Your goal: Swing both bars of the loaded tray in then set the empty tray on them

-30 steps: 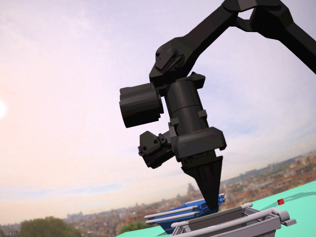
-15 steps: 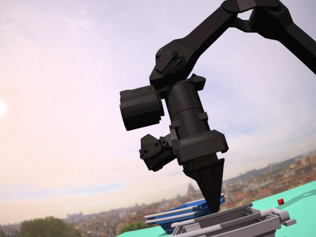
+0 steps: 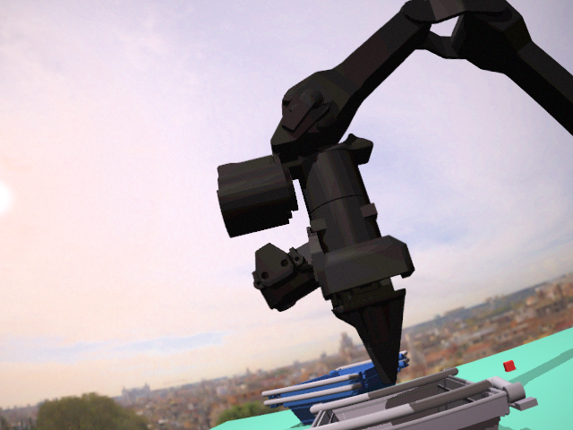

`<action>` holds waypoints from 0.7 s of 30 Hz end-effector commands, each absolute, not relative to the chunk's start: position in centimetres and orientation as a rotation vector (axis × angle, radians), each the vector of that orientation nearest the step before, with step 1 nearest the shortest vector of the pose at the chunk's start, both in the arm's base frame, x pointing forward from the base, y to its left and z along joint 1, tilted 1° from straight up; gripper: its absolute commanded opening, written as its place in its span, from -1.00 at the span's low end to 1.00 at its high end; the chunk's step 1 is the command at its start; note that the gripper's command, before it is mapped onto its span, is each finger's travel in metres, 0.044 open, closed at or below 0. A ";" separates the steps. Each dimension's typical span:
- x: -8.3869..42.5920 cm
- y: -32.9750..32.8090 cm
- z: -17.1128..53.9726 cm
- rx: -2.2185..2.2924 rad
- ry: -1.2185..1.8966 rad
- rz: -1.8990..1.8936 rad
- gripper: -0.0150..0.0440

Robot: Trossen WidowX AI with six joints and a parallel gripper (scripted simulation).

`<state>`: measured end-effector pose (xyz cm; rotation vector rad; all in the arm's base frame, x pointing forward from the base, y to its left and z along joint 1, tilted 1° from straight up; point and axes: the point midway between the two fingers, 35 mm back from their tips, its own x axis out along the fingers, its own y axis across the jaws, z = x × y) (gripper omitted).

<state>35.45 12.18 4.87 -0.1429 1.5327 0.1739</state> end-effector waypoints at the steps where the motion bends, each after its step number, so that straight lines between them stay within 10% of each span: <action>1: 35.5 12.2 4.9 -0.143 1.531 0.174 -0.49; 21: 35.0 13.3 16.4 -0.203 1.542 0.230 -0.49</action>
